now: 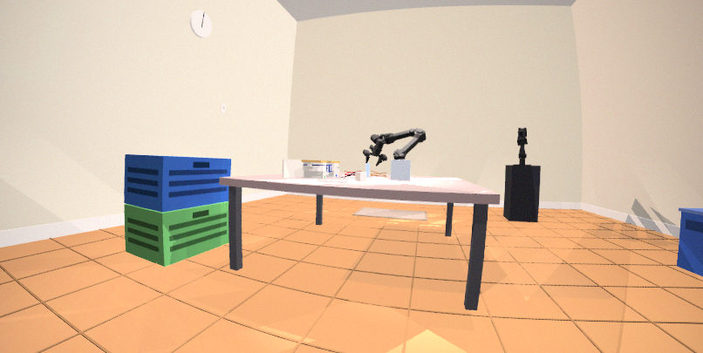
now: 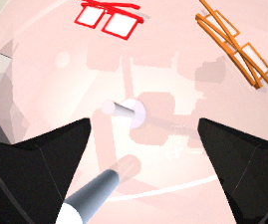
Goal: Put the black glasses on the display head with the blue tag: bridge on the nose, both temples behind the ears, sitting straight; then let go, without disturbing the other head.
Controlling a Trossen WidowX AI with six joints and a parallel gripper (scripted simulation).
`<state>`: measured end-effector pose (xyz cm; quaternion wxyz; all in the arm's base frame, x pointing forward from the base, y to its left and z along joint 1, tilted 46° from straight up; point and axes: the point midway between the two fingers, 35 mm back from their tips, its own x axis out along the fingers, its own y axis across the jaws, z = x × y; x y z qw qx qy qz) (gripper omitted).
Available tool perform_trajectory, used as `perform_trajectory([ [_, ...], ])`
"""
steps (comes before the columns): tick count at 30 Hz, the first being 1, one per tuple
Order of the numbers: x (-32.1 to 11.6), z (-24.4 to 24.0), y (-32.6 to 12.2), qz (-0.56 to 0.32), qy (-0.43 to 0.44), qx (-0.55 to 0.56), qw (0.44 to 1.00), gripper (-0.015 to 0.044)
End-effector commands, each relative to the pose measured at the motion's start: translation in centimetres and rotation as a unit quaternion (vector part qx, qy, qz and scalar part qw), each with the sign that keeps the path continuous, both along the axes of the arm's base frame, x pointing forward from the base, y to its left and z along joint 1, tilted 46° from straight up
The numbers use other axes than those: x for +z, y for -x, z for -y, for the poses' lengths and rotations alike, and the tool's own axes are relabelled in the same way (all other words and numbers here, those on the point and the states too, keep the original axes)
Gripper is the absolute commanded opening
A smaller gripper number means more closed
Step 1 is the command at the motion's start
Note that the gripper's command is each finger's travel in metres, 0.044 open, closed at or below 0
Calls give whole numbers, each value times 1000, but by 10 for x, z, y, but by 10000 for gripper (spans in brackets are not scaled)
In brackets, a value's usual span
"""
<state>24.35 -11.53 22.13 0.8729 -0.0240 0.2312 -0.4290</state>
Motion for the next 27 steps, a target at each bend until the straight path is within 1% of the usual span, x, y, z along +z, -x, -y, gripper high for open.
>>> perform_trajectory([
  [1,0,0,0,0,0,0,1000,426],
  [2,0,0,0,0,0,0,1000,440],
  [8,0,0,0,0,0,0,1000,440],
  [11,-1,-15,-4,22,-20,23,999,361],
  [14,-17,-33,-18,-70,6,82,994,282],
  [17,-35,-50,-30,-166,39,139,976,204],
  [18,-40,-56,-33,-197,50,158,966,200],
  [20,-58,-72,-40,-282,83,213,932,200],
  [22,-77,-91,-46,-373,122,274,878,200],
  [24,-97,-110,-48,-455,159,332,811,200],
  [27,-127,-138,-47,-563,214,410,685,200],
])
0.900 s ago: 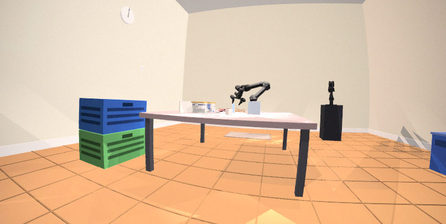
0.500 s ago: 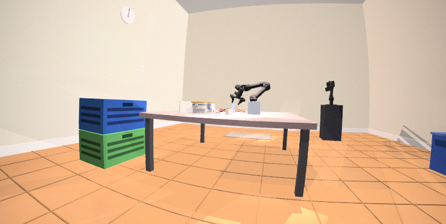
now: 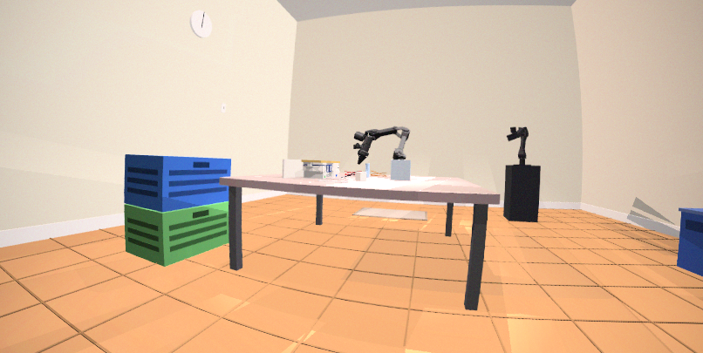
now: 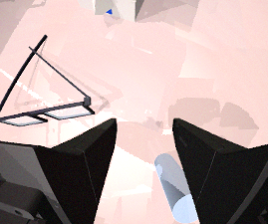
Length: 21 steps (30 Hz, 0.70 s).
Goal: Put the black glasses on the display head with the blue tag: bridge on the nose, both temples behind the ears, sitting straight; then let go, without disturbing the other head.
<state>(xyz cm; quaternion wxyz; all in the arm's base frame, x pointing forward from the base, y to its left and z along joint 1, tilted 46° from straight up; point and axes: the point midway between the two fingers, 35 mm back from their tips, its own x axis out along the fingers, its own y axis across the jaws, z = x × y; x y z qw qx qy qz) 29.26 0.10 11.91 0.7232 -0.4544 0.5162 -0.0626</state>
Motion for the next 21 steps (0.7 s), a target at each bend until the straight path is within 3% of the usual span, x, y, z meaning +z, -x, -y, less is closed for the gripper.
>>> perform_trajectory([
  [1,-34,-30,4,-158,72,127,976,200],
  [5,-71,-61,16,-330,153,271,891,200],
  [11,-120,-95,46,-541,249,440,672,200],
  [12,-122,-97,48,-553,253,449,655,200],
  [18,-125,-99,49,-562,257,455,641,200],
  [21,-125,-99,49,-562,257,455,641,121],
])
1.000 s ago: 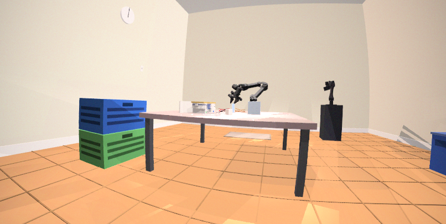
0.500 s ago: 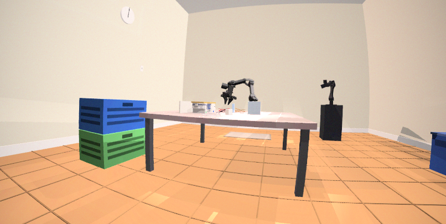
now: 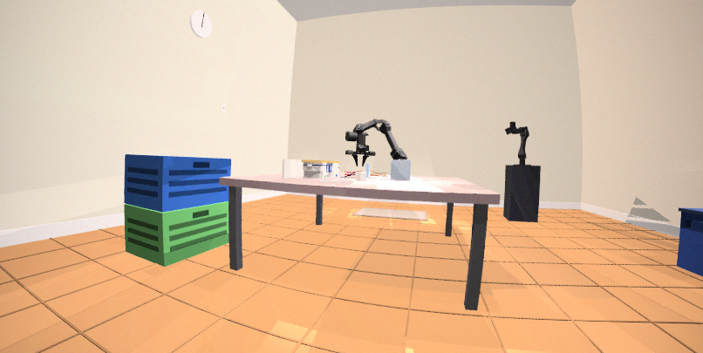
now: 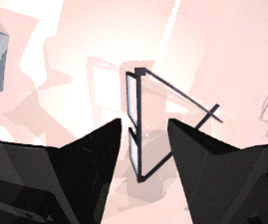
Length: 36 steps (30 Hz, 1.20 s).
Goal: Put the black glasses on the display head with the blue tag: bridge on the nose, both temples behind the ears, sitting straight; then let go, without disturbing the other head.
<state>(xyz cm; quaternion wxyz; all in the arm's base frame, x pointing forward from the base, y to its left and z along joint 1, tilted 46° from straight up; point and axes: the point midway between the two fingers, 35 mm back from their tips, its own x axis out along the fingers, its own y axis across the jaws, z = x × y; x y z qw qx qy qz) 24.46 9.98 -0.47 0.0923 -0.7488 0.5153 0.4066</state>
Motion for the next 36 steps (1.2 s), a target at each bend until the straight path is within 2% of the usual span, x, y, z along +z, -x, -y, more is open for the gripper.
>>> perform_trajectory([
  [1,-1,0,0,-8,2,3,1000,120],
  [36,-31,34,-3,-8,2,3,1000,120],
])
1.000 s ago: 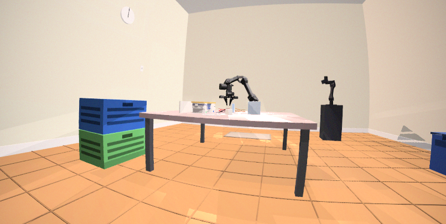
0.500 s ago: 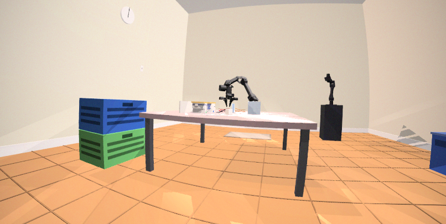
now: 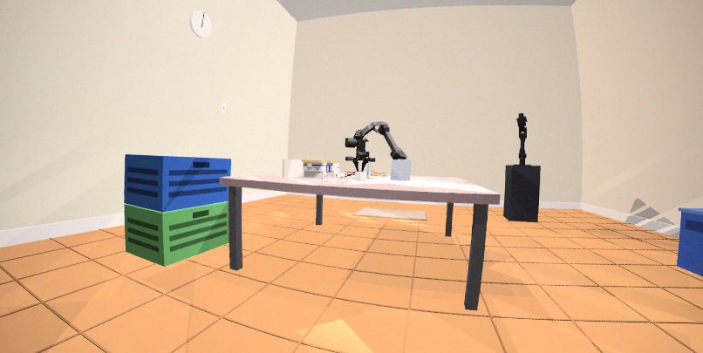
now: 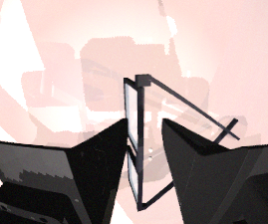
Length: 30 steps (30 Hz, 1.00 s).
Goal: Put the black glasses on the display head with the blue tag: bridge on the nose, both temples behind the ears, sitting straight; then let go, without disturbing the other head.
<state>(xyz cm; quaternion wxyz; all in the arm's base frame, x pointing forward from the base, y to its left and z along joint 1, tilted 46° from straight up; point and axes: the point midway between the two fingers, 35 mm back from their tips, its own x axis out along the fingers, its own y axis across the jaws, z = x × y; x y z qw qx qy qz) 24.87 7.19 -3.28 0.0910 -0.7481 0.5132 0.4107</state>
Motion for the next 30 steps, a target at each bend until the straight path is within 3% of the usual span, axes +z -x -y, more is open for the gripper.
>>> perform_trajectory([
  [1,-4,7,1,-4,4,1,1000,120],
  [23,-14,16,-2,-3,5,1,1000,120],
  [30,-14,16,0,-3,4,-2,1000,73],
])
